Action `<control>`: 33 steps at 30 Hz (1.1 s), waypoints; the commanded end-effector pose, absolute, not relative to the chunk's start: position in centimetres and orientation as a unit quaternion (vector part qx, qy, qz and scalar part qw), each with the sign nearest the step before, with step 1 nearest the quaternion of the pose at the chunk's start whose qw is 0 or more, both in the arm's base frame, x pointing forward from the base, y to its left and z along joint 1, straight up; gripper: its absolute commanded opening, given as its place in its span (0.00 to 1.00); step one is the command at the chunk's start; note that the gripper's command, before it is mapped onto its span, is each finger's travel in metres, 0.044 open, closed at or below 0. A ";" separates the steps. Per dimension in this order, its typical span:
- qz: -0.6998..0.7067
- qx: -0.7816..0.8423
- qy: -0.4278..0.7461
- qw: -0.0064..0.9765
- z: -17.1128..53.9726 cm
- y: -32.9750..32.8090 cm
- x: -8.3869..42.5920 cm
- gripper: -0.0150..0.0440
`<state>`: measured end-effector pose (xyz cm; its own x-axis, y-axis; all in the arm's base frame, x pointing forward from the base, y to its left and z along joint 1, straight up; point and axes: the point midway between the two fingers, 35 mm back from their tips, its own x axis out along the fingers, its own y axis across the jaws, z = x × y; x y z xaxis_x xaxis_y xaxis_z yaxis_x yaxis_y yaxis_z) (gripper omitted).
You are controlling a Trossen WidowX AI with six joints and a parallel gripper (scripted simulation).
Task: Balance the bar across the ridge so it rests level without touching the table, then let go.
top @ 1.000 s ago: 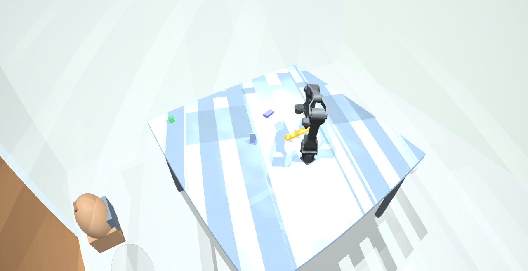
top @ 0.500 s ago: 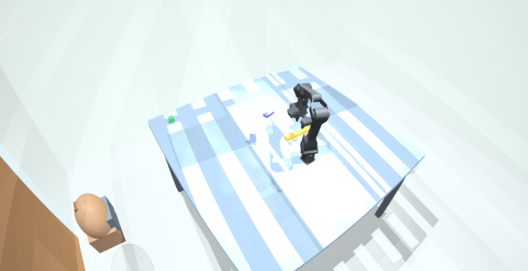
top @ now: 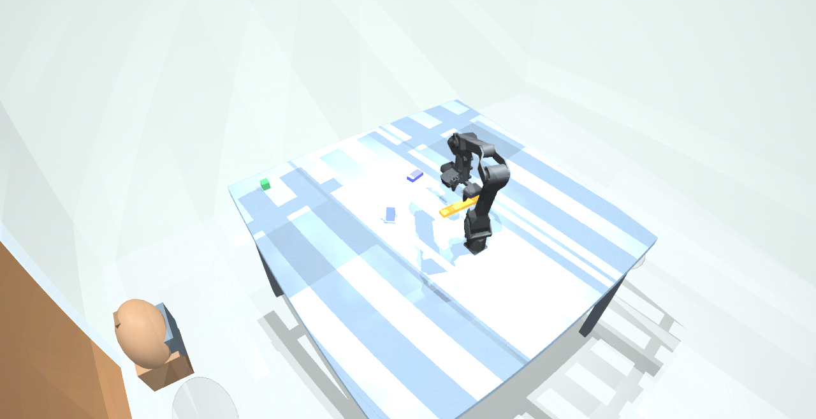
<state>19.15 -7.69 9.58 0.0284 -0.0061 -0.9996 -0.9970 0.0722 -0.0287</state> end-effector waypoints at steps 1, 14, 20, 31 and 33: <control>0.478 -0.488 0.514 0.519 7.4 -7.6 18.9 0.79; 0.478 -0.488 0.514 0.519 5.9 -7.6 18.9 0.79; 0.478 -0.488 0.514 0.519 4.9 -7.6 18.9 0.79; 0.478 -0.488 0.514 0.519 4.4 -7.6 18.9 0.79; 0.478 -0.488 0.514 0.519 4.4 -7.6 18.9 0.79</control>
<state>18.88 -7.57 4.42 0.0153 -0.0012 -0.9999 -0.9974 0.0708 -0.0153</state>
